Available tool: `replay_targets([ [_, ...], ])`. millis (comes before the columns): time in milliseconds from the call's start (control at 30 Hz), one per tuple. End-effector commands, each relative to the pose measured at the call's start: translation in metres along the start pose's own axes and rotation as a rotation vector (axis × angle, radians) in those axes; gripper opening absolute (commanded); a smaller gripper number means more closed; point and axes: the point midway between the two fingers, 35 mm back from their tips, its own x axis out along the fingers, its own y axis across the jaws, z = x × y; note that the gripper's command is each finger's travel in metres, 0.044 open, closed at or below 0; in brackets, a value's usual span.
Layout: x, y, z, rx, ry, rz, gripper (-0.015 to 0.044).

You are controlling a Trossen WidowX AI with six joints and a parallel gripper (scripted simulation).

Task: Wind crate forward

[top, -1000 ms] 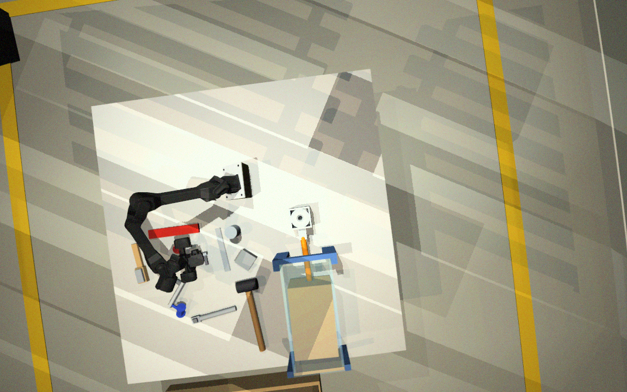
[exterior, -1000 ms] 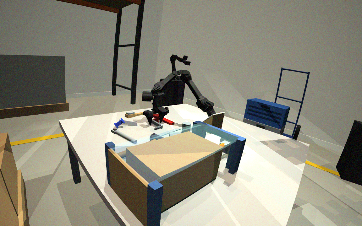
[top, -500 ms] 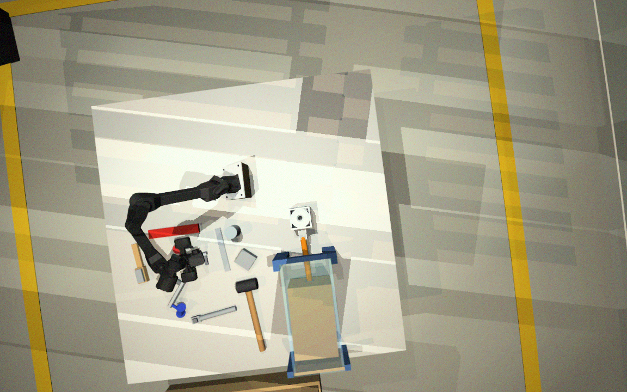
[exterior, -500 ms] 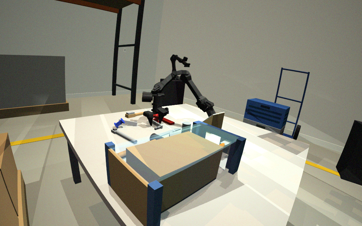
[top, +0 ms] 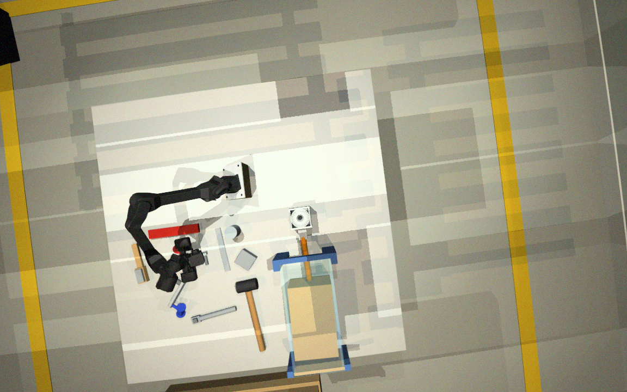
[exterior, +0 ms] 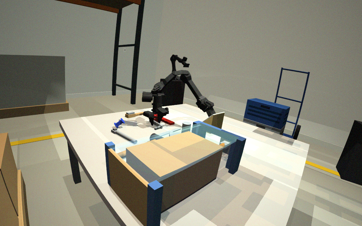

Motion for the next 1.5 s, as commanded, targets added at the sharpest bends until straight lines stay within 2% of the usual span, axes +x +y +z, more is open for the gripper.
replay_targets([
  [0, -0.001, 0.0, 0.0, 0.001, 0.0, 0.0, 0.0253],
  [1167, -0.001, 0.0, 0.0, 0.001, 0.0, 0.0, 0.002],
  [1200, -0.001, 0.0, 0.0, 0.001, 0.0, 0.0, 0.0],
  [1367, -0.003, -0.001, 0.0, 0.001, -0.001, 0.0, 0.0],
  [1467, -0.023, -0.006, 0.0, 0.002, -0.01, -0.001, 0.0],
])
